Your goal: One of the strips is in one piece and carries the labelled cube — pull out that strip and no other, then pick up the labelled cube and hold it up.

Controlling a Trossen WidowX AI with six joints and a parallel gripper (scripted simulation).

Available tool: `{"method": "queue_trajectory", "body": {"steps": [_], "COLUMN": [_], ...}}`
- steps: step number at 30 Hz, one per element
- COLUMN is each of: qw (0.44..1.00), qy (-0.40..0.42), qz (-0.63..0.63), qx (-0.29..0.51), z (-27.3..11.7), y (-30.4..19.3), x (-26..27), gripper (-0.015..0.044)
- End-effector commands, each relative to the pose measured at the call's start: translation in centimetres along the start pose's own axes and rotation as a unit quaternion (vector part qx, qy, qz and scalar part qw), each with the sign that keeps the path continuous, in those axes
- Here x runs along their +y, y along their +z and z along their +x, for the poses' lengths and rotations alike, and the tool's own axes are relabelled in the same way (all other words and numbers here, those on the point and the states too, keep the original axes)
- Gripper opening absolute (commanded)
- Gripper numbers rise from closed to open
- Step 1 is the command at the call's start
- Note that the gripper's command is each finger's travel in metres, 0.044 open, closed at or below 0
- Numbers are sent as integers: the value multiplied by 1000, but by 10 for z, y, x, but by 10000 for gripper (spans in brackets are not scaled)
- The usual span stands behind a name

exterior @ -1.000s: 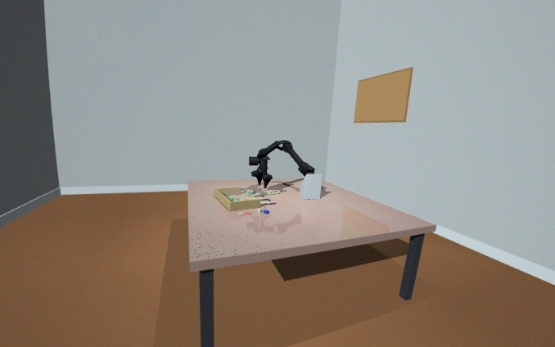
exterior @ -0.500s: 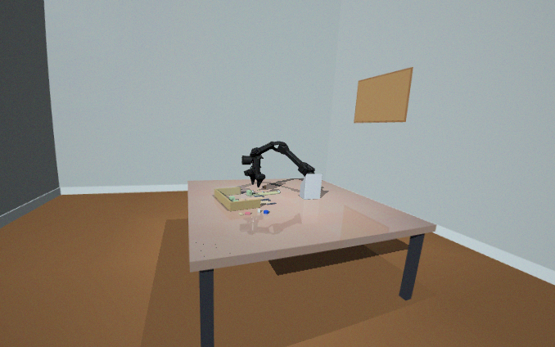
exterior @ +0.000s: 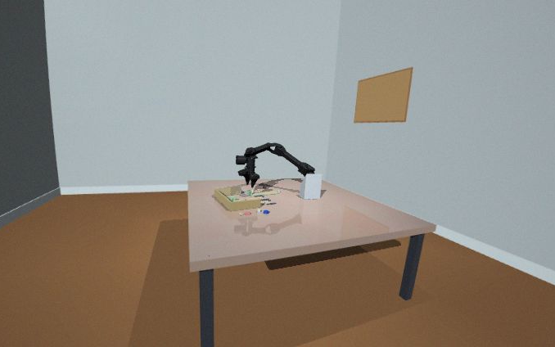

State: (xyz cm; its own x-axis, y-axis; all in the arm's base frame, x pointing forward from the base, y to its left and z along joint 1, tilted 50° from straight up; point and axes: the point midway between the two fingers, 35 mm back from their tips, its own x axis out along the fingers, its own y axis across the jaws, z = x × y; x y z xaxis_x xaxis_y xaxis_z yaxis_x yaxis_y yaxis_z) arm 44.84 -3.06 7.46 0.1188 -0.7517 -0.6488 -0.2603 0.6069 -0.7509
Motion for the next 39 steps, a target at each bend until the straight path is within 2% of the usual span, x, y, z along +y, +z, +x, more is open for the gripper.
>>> {"method": "queue_trajectory", "body": {"steps": [1,3,4,30,38,39], "qw": [1000,1000,1000,1000,1000,1000], "qy": [-1,-1,-1,-2,-2,0], "qz": [-1,-1,-1,-1,-1,2], "qx": [3,3,3,3,3,1], "z": [6,9,11,53,55,53], "y": [3,3,3,2,2,3], "x": [1,1,1,0,0,-1], "gripper": [309,256,250,250,250,224]}}
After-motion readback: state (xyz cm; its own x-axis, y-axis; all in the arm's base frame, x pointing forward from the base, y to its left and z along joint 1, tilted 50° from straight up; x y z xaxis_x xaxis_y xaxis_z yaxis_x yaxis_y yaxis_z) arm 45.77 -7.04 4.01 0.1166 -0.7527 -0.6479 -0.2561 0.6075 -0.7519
